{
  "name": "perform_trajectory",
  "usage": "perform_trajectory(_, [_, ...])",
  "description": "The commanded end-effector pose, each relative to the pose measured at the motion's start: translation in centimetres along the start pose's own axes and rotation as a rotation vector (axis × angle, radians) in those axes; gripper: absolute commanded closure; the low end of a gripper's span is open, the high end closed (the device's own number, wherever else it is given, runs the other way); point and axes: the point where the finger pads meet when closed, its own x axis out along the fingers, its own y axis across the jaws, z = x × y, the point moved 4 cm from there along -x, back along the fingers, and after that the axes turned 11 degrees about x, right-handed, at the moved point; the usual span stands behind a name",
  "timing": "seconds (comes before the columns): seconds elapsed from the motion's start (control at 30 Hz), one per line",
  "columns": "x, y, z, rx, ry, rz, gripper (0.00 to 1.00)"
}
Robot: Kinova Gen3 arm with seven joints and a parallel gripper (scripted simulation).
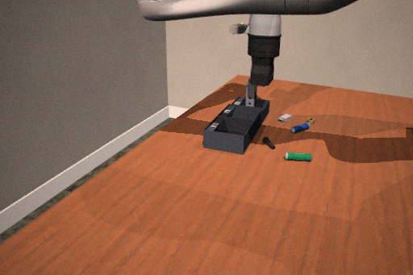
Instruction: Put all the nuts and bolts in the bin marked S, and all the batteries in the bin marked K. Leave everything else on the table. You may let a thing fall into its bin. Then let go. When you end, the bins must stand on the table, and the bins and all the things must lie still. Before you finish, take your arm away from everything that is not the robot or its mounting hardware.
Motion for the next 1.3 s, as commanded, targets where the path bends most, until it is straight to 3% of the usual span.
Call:
perform_trajectory(0.0, [-0.6, 0.1, -0.1, 0.0, 0.006, 0.002, 0.69])
perform_trajectory(0.47, [-2.2, 0.1, -0.1, 0.0, 0.006, 0.002, 0.69])
perform_trajectory(0.67, [-4.6, 0.1, -0.1, 0.0, 0.006, 0.002, 0.69])
perform_trajectory(0.83, [-4.6, 0.1, -0.1, 0.0, 0.006, 0.002, 0.69])
perform_trajectory(1.27, [-4.6, -6.3, 1.1, 0.0, 0.006, 0.002, 0.69])
